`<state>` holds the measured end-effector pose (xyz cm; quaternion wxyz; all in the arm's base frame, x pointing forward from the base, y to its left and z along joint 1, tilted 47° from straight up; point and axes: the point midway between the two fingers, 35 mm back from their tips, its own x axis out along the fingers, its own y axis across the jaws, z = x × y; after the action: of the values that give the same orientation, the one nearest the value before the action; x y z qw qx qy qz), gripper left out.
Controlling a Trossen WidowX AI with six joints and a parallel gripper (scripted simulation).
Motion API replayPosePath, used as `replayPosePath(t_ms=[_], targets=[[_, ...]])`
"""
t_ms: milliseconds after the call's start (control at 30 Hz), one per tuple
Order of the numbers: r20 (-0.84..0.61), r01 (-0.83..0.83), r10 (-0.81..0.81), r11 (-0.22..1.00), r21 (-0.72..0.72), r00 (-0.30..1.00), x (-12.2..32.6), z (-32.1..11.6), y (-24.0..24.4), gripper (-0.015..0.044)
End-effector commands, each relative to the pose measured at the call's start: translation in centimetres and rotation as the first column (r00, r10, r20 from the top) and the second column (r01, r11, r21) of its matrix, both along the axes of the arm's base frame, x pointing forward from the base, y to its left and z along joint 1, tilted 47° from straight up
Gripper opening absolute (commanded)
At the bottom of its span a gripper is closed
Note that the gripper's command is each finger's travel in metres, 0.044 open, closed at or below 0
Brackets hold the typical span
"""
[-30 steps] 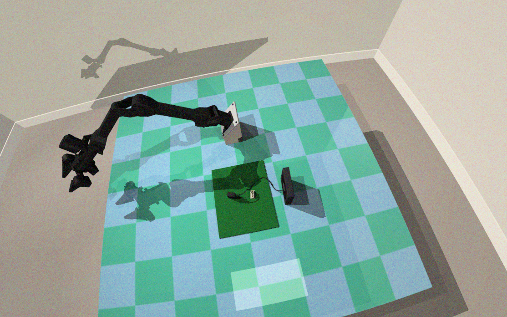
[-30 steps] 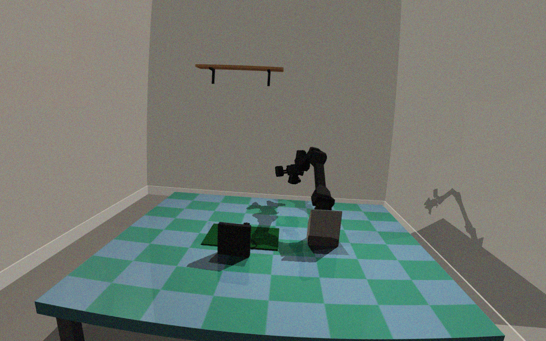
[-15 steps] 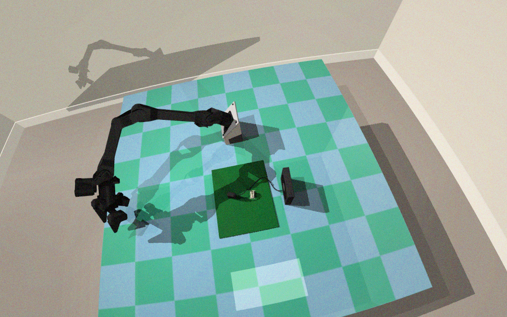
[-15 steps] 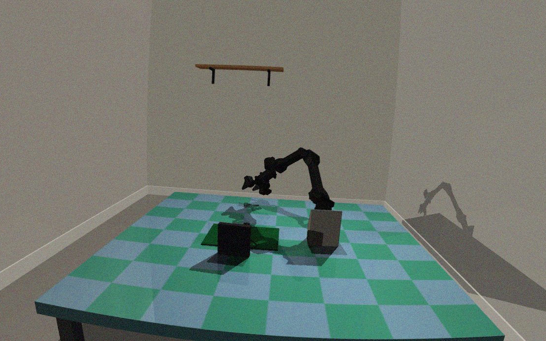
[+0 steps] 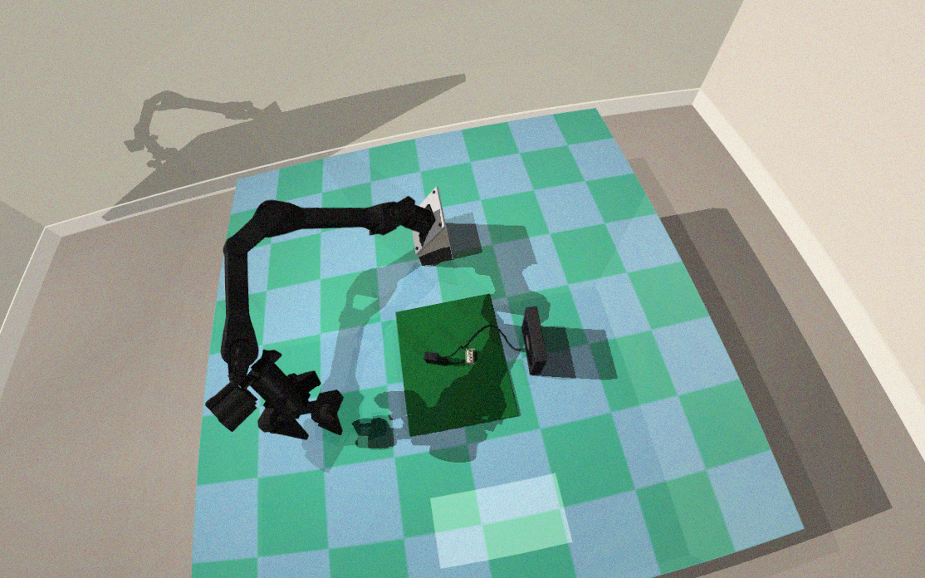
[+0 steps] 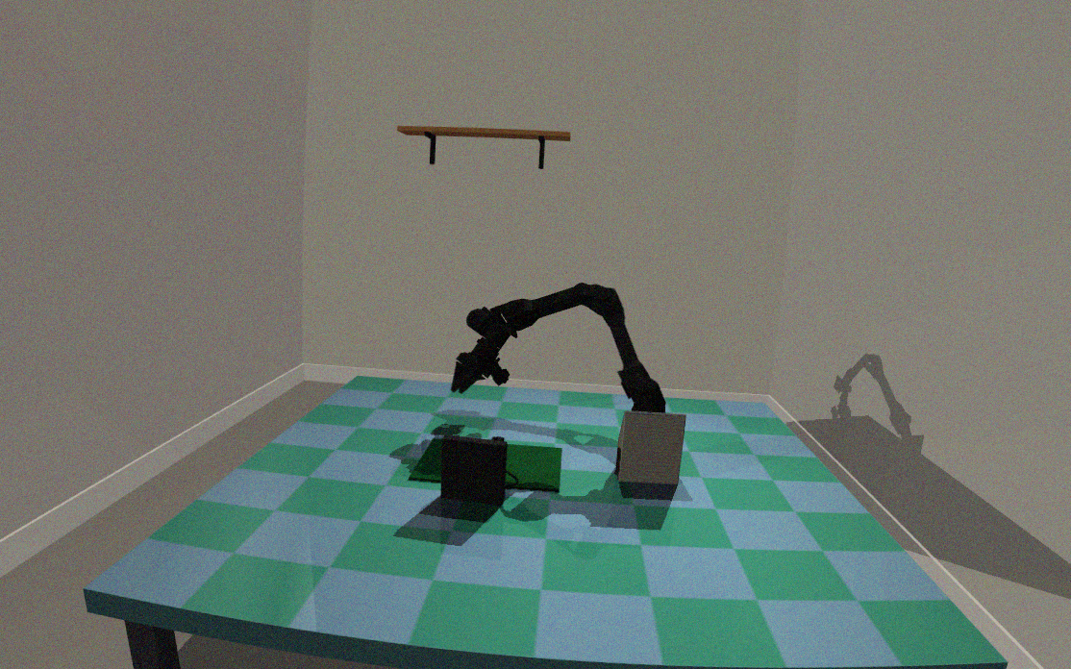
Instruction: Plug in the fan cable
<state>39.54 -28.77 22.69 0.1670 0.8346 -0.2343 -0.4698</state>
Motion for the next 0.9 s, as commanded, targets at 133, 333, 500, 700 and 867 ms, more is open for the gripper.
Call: replayPosePath(t_ms=[133,333,500,700,867], targets=[[-0.425,-0.195,0.201,0.979,0.057,0.883,0.0,-7.7,10.7,0.0440],[-0.728,-0.384,0.318,0.920,0.082,0.607,-2.7,-11.2,18.5,0.0440],[-0.922,-0.582,0.299,0.806,0.108,0.244,-6.1,-12.4,24.4,0.0440],[-0.954,-0.635,0.265,0.763,0.119,0.139,-7.0,-12.3,25.7,0.0440],[-0.954,-0.636,0.267,0.762,0.120,0.140,-7.0,-13.4,24.7,0.0440]])
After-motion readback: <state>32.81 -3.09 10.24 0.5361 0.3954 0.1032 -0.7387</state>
